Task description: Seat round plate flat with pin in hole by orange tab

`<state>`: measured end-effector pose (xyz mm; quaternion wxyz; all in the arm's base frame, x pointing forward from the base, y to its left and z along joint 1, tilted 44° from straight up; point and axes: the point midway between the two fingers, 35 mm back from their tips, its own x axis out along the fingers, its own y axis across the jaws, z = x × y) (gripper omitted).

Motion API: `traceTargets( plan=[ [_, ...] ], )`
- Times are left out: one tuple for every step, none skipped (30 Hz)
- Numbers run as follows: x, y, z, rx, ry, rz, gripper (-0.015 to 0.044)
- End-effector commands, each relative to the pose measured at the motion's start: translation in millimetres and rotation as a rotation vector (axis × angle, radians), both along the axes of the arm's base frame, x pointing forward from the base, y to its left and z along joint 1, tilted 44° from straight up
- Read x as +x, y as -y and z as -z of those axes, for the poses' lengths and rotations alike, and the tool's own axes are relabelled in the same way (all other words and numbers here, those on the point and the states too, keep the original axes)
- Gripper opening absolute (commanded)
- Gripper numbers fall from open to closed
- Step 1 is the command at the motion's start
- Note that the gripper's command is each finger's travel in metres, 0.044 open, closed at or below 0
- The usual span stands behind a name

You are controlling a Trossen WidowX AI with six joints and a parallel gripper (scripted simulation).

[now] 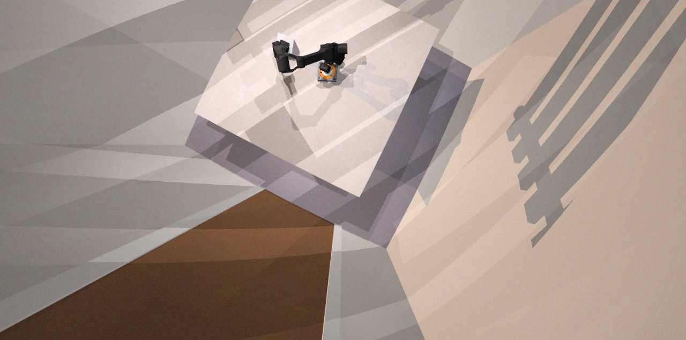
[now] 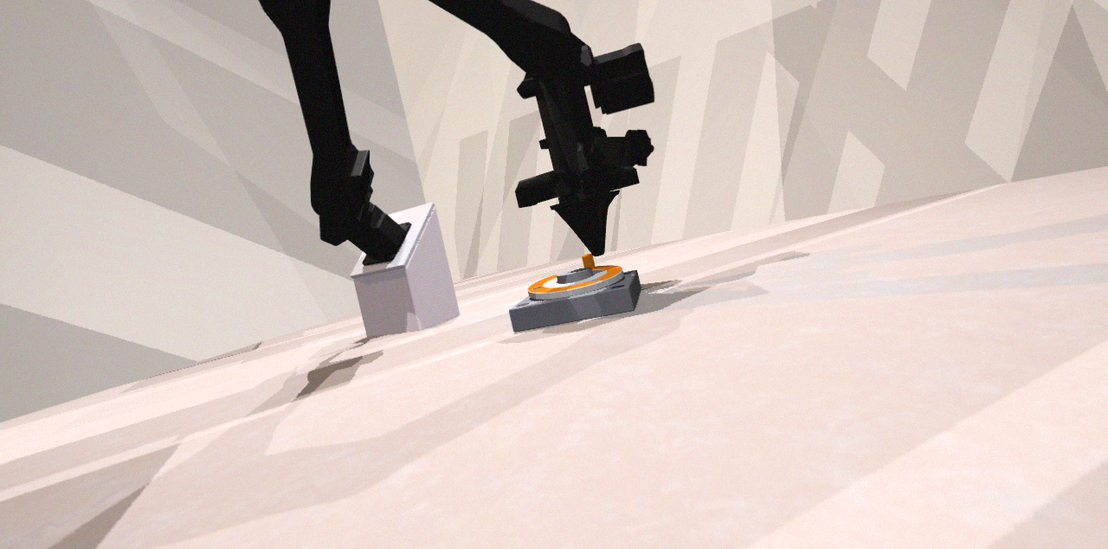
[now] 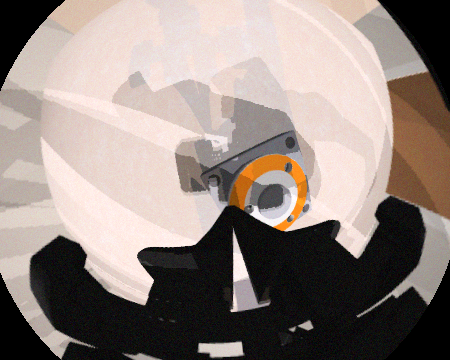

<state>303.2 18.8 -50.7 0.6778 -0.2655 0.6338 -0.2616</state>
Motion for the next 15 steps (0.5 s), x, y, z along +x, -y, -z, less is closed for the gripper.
traceTargets(
  plan=[
    [-7.5,2.4,2.3,-0.004,-0.015,0.008,0.0000],
    [-7.7,2.5,2.3,-0.004,-0.015,0.008,0.0000],
    [-7.9,2.5,2.3,-0.004,-0.015,0.008,0.0000],
    [-8.2,2.6,2.4,-0.004,-0.015,0.008,0.0000],
    [-8.5,2.7,2.4,-0.004,-0.015,0.008,0.0000],
    [-8.8,2.7,2.4,-0.004,-0.015,0.008,0.0000],
    [-9.2,2.7,2.5,-0.004,-0.015,0.008,0.0000],
    [-9.7,2.7,2.6,-0.004,-0.015,0.008,0.0000],
    [-10.2,2.8,2.7,-0.004,-0.015,0.008,0.0000],
    [-10.7,2.9,2.8,-0.004,-0.015,0.008,0.0000],
    [-11.2,3.1,3.0,-0.004,-0.015,0.008,0.0000],
    [-11.5,3.4,3.3,-0.004,-0.015,0.008,0.0000],
    [-11.9,3.7,3.6,-0.004,-0.015,0.008,0.0000],
    [-11.7,3.0,3.0,-0.003,-0.015,0.008,0.0000],
    [-11.3,1.1,1.1,-0.003,-0.015,0.008,0.0000]
  ],
)
